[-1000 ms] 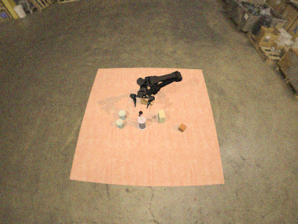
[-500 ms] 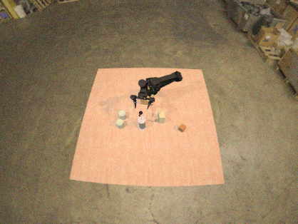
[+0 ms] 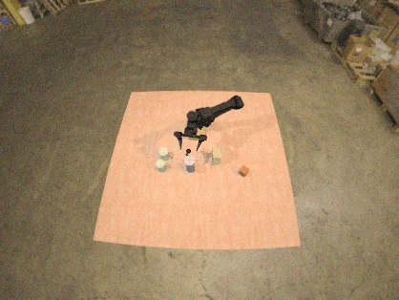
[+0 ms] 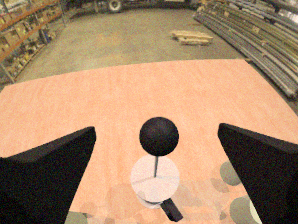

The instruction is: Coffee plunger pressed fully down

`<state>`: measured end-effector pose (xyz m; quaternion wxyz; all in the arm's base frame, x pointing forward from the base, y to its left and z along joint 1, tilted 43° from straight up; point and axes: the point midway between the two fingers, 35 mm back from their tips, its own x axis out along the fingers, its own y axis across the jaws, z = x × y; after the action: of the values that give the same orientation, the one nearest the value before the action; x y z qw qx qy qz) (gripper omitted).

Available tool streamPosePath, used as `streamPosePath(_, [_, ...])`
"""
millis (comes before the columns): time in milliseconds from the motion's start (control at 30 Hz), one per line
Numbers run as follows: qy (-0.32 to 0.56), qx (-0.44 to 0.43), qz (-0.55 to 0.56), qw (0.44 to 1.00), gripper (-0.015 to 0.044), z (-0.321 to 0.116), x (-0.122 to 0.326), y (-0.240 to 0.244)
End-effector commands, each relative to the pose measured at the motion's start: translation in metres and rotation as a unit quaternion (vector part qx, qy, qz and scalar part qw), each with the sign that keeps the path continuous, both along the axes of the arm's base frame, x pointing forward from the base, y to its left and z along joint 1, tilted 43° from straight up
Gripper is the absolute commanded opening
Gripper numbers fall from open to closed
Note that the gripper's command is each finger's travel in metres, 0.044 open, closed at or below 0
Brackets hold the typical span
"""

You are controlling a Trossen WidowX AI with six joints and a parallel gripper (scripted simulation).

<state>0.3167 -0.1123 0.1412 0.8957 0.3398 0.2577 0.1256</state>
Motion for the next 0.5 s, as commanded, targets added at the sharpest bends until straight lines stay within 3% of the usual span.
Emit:
streamPosePath(0, [0.001,0.002,-0.002,1.000,0.0440,-0.0035,0.0054,0.0026])
streamPosePath(33, [0.001,0.002,-0.002,1.000,0.0440,-0.0036,0.0056,0.0027])
streamPosePath(467, [0.001,0.002,-0.002,1.000,0.0117,-0.0036,0.0056,0.0027])
